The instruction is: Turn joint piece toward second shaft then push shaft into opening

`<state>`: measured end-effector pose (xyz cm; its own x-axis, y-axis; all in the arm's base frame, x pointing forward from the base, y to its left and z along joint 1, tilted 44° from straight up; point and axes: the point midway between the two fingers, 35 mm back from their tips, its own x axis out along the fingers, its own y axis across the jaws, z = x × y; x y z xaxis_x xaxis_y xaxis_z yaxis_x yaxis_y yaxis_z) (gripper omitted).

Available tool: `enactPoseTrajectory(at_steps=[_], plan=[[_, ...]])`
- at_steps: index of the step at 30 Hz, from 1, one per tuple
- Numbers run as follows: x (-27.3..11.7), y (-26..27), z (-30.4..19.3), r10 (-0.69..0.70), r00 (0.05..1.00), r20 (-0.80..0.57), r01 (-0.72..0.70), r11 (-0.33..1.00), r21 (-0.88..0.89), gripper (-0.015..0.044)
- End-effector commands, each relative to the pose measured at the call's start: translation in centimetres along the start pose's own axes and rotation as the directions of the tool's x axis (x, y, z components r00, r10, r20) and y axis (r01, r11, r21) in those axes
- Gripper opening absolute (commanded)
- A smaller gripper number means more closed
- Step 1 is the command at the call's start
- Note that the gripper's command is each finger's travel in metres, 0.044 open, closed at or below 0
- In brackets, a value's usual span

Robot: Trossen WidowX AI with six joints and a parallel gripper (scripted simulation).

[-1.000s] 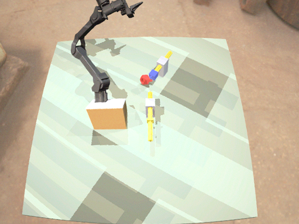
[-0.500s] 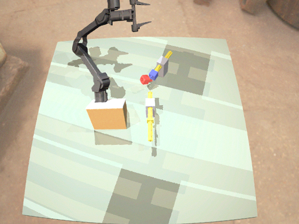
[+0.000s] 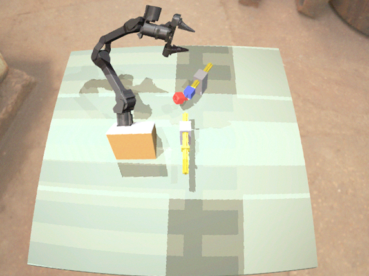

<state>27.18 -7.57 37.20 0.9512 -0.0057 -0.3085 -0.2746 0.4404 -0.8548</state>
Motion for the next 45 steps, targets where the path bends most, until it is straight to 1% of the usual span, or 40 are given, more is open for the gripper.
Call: enactPoseTrajectory(at_steps=[1, 6, 12, 18, 24, 34, 39, 45], plan=[[0.9, 2.4, -0.9, 0.105, 0.994, -0.008, -0.104, 0.989, 0.107, 0.044], [1.6, 5.1, -1.8, 0.221, 0.975, -0.018, -0.211, 0.95, 0.229, 0.044], [2.0, 8.4, -2.6, 0.356, 0.934, -0.019, -0.323, 0.869, 0.374, 0.044], [2.0, 11.5, -3.2, 0.482, 0.876, -0.009, -0.411, 0.756, 0.51, 0.044], [1.5, 14.5, -3.6, 0.598, 0.801, 0.012, -0.469, 0.615, 0.634, 0.044], [0.0, 18.9, -3.6, 0.759, 0.648, 0.069, -0.488, 0.343, 0.803, 0.044], [-1.0, 20.7, -3.4, 0.821, 0.56, 0.108, -0.46, 0.2, 0.865, 0.044], [-2.5, 22.6, -2.9, 0.879, 0.449, 0.161, -0.394, 0.033, 0.918, 0.044]])
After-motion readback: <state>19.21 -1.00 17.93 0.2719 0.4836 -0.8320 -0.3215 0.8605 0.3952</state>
